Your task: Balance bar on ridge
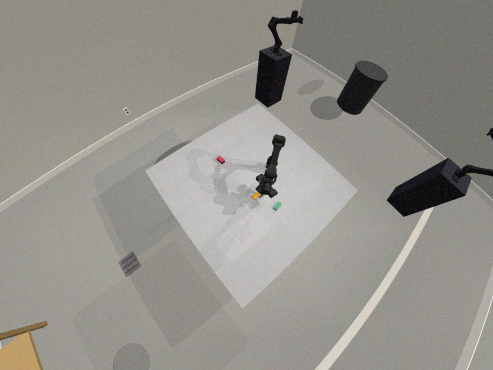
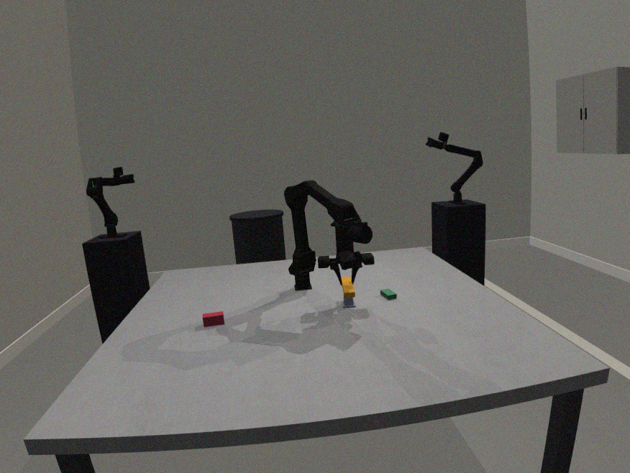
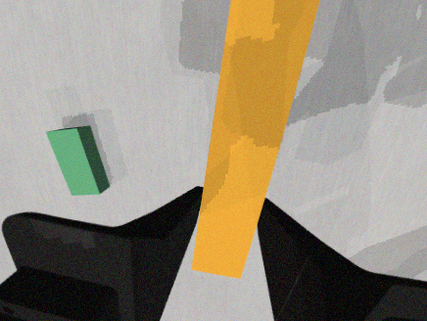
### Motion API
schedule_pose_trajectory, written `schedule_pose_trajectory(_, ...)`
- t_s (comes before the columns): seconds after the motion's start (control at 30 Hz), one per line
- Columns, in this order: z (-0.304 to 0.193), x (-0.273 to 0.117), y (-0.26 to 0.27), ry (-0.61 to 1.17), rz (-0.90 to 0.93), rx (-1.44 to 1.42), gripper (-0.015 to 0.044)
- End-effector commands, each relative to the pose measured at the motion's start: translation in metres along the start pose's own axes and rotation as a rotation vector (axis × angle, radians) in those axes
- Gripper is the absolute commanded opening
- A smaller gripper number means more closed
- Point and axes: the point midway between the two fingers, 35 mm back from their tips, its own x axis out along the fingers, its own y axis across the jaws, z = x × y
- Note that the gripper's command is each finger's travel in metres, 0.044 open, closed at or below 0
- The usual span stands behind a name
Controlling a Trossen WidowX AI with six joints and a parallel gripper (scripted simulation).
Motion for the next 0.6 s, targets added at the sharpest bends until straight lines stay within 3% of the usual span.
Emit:
schedule_pose_trajectory(0.0,0.0,0.0,0.0,0.0,0.0,0.0,0.0171)
schedule_pose_trajectory(0.57,0.0,0.0,0.0,0.0,0.0,0.0,0.0185)
